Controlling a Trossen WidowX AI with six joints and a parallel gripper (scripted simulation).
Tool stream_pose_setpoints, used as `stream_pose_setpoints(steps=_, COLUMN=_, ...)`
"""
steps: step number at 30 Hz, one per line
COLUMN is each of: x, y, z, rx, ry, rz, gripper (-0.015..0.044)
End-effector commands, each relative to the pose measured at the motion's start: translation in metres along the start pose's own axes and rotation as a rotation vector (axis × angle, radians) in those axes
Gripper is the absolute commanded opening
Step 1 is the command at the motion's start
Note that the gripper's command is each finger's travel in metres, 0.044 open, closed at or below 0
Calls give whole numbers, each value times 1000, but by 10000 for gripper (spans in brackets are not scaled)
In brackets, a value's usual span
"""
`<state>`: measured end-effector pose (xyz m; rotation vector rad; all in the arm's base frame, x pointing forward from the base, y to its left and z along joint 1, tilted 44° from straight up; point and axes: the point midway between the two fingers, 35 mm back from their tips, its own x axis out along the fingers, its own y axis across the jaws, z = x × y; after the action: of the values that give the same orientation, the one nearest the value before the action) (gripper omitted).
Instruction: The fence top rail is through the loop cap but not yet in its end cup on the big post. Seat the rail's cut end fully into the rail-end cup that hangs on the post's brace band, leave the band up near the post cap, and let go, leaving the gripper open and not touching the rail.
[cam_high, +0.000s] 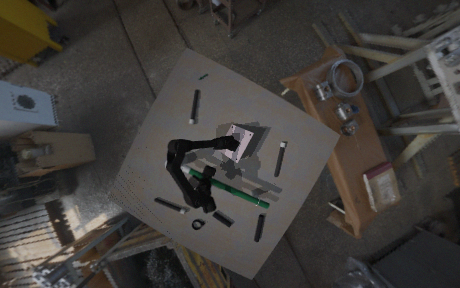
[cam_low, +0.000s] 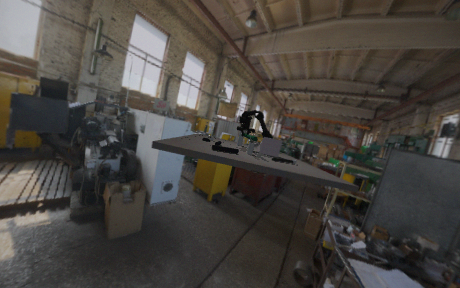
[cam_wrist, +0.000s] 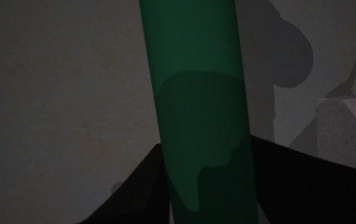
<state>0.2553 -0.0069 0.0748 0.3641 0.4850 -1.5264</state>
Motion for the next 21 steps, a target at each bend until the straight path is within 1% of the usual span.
stream_pose_setpoints(steps=1, x=0, y=0, z=0, rx=1, ry=0, rz=1, gripper=236)
stream_pose_setpoints(steps=5, x=-7, y=1, z=-4, rx=0, ry=3, rz=2, gripper=341)
stream_pose_setpoints(steps=9, x=-22, y=0, z=-13, rx=-1, ry=6, rz=2, gripper=440)
stream_pose_setpoints(steps=15, x=-46, y=-3, z=-27, rx=-1, ry=5, rz=0, gripper=440)
stream_pose_setpoints(steps=18, x=-49, y=-3, z=-29, rx=0, ry=4, rz=0, gripper=440)
stream_pose_setpoints(steps=19, x=-48, y=-2, z=-25, rx=-3, ry=12, rz=15, gripper=440)
stream_pose_setpoints(steps=21, x=-61, y=-2, z=-26, rx=-13, ry=31, rz=43, gripper=440)
